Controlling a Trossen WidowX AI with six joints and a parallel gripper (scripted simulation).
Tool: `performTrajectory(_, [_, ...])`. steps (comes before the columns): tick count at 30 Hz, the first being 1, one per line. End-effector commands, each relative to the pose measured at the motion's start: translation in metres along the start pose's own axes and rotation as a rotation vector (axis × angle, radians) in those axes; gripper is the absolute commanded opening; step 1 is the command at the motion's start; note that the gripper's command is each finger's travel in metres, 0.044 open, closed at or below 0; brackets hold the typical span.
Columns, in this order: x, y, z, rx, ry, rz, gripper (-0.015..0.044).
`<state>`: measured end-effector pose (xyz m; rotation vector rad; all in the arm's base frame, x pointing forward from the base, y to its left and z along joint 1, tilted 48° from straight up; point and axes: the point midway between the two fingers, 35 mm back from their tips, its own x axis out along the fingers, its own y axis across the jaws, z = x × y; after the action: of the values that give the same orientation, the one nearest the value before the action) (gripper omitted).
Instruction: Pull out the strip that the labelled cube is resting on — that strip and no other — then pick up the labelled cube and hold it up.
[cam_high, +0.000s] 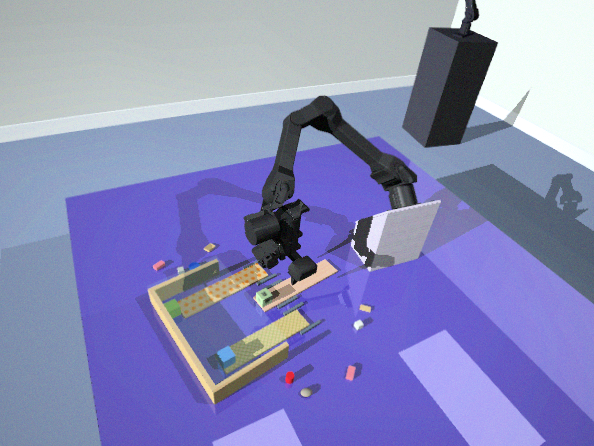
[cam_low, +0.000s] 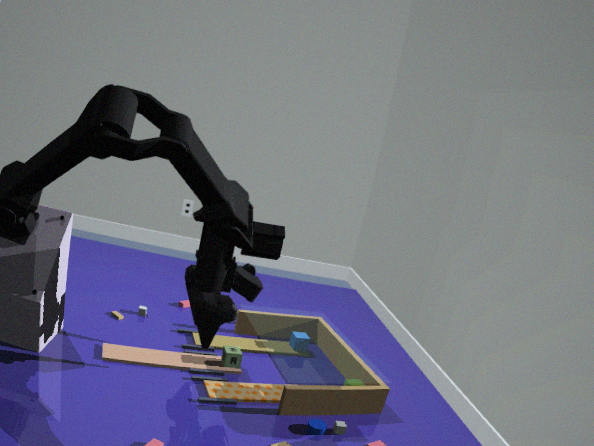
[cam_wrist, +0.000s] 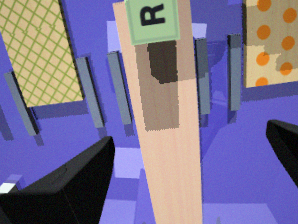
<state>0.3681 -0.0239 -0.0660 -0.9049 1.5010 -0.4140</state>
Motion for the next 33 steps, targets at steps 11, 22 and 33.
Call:
performTrajectory(11, [-0.003, 0.009, 0.054, 0.001, 0.000, 0.007, 0.0440])
performTrajectory(22, [0.005, 0.013, 0.066, 0.001, 0.000, 0.007, 0.0256])
performTrajectory(33, [0.023, 0.013, 0.067, 0.001, 0.000, 0.007, 0.0250])
